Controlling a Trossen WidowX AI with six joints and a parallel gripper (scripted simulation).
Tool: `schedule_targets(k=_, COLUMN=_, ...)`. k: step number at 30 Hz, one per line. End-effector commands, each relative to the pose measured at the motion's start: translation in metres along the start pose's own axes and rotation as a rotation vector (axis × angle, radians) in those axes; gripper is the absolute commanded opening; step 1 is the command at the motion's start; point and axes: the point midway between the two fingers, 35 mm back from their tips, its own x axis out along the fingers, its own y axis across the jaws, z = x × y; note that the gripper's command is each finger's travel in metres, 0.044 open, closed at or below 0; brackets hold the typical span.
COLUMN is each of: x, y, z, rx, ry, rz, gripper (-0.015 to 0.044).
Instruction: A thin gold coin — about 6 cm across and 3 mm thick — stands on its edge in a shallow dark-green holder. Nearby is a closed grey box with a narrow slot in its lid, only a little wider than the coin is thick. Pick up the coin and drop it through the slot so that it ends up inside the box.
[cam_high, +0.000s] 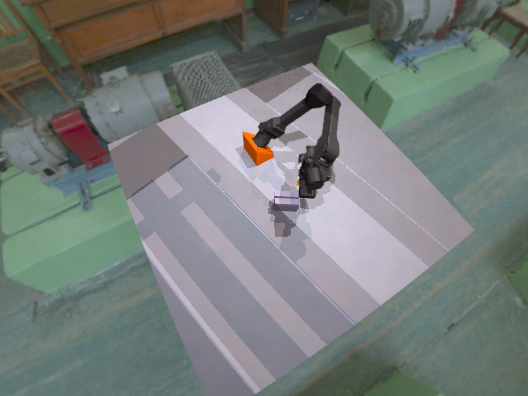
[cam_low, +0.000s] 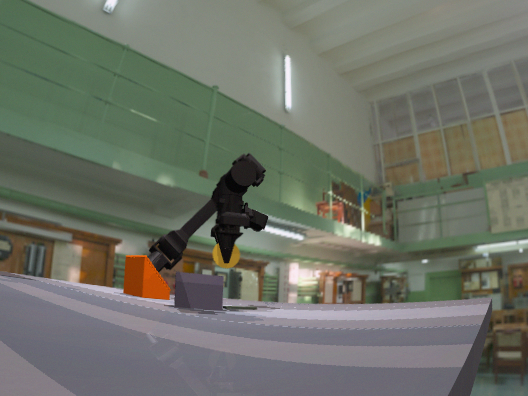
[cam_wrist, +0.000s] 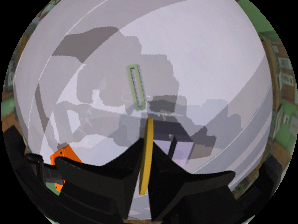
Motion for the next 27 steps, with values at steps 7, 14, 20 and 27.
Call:
schedule_targets(k=7, x=0.000, y=-0.017, z=-0.021, rx=-0.005, ry=0.004, rz=-0.002, gripper=0.0000)
schedule_targets(k=14, x=0.001, y=-0.027, z=-0.037, rx=-0.006, ry=0.003, rz=-0.001, gripper=0.0000)
schedule_targets(k=20, x=0.001, y=-0.035, z=-0.051, rx=-0.006, ry=0.002, rz=0.000, gripper=0.0000)
schedule_targets(k=27, x=0.002, y=-0.041, z=-0.065, rx=-0.007, ry=0.000, rz=0.001, gripper=0.0000)
